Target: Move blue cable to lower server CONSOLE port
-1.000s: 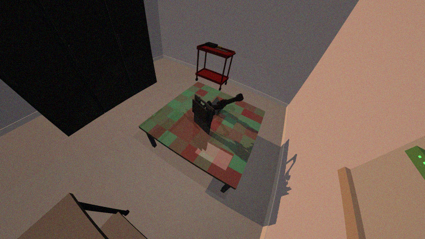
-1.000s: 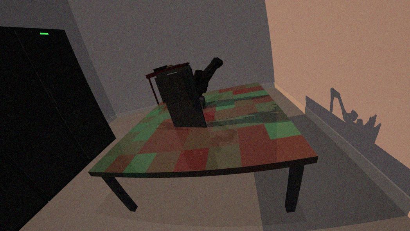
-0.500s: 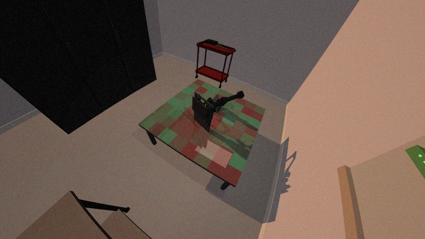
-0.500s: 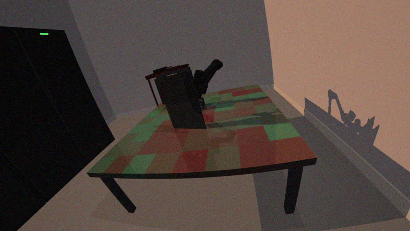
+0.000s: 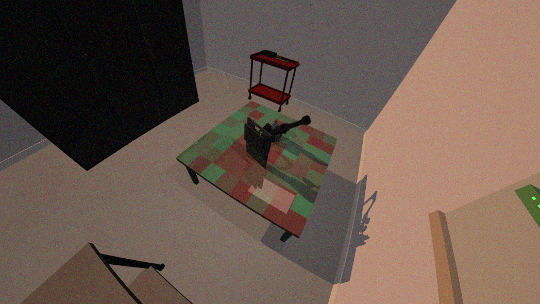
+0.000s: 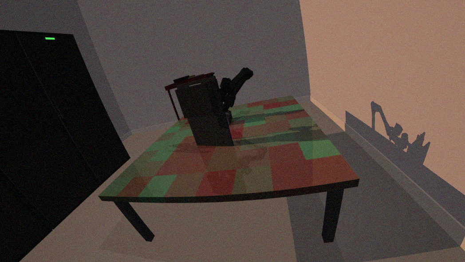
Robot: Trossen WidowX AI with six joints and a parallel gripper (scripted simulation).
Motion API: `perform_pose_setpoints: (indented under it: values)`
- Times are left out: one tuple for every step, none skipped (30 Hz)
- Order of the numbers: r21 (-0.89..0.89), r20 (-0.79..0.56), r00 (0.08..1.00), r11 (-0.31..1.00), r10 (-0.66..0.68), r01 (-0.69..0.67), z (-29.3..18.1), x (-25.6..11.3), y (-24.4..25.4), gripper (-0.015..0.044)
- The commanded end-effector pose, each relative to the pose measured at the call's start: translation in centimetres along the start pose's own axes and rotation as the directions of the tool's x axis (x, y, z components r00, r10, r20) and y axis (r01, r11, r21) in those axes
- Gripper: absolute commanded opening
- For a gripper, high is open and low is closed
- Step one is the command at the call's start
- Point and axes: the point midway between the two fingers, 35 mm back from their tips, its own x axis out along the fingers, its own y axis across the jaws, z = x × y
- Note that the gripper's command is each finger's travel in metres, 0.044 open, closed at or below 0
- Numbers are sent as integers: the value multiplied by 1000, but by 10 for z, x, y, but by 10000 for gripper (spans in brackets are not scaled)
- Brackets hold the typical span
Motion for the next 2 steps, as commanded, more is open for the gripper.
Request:
perform_pose_setpoints:
  values:
    - [-7,1,1000,1000,7,-7,-1,-3,0,440]
    - [-7,1,1000,1000,7,-7,-1,-3,0,440]
